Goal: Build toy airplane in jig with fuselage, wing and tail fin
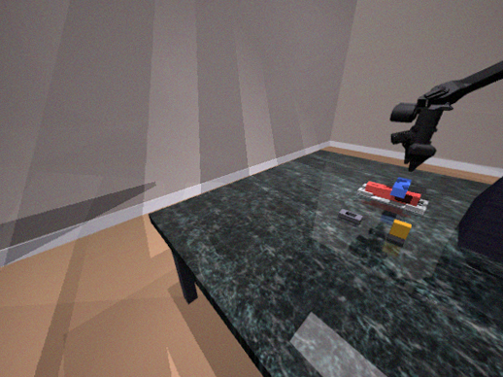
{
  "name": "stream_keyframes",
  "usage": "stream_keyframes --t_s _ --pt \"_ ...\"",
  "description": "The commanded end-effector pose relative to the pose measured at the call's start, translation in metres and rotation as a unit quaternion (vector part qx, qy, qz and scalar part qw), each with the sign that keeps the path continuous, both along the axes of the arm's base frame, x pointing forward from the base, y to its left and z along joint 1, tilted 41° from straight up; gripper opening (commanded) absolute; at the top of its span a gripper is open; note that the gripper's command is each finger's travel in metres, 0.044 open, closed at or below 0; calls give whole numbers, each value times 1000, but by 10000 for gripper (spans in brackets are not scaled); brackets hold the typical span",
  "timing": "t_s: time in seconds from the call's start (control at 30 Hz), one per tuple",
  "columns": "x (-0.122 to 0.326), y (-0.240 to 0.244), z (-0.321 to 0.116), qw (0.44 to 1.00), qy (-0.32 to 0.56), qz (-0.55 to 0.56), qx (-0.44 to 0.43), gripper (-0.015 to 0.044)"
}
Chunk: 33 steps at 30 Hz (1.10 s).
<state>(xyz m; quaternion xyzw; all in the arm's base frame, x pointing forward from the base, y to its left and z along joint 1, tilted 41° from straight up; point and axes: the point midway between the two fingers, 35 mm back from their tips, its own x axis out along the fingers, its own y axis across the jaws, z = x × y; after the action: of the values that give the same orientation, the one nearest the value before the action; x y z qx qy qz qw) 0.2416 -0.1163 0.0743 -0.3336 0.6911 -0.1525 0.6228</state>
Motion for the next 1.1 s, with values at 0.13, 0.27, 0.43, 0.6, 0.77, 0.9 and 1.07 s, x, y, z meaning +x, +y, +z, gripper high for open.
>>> stream_keyframes --t_s 0.13,0.27,0.43,0.6,0.77,0.9,1.07 --pt "0 -1 -1 995 -66 -79 -2 440" --pt "4 8 -8 995 -67 -77 3 440" --pt "19 77 -60 995 -67 -72 32 440" --pt "4 144 -112 995 -61 -74 37 440" --pt "-35 193 -159 995 -61 -78 18 440" --pt "-52 204 -175 995 -65 -79 6 440" --pt "-51 197 -186 995 -65 -79 6 440"
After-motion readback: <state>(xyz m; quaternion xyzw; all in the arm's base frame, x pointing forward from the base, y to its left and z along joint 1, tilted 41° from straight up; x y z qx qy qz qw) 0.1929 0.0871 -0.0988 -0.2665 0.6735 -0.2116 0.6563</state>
